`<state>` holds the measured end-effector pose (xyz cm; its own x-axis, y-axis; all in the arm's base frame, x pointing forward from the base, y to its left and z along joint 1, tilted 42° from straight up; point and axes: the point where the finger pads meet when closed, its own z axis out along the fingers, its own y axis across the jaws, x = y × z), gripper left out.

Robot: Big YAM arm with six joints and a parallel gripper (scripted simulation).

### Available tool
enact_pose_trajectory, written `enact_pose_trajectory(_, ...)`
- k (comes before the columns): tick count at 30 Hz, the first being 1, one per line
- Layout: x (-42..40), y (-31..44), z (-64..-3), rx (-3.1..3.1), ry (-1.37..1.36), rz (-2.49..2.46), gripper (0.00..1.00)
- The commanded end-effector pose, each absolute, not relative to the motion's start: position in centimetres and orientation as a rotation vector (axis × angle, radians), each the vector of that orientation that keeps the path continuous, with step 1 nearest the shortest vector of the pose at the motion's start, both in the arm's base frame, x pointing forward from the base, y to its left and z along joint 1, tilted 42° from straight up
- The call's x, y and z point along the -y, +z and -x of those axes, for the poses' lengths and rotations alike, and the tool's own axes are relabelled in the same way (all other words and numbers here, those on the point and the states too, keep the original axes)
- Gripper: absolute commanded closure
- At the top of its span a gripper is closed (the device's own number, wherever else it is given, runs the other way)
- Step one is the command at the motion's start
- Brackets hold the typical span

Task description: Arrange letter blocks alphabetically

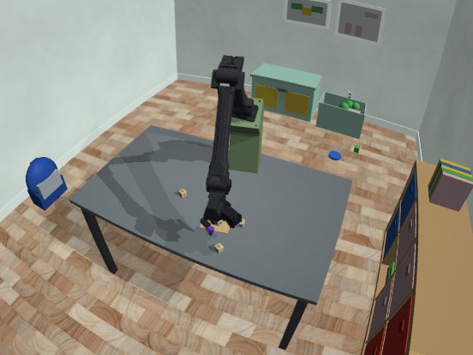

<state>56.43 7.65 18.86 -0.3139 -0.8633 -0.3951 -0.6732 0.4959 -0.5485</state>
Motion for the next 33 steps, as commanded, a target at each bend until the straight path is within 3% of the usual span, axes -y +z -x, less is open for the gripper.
enact_pose_trajectory(1,-6.8,18.6,-56.7,-2.112,-0.362,1.225,0.0)
enact_pose_trajectory(17,-6.5,17.5,-56.5,-2.149,-0.325,1.123,0.0)
enact_pose_trajectory(33,-2.3,5.9,-50.7,-2.403,0.056,0.195,0.0)
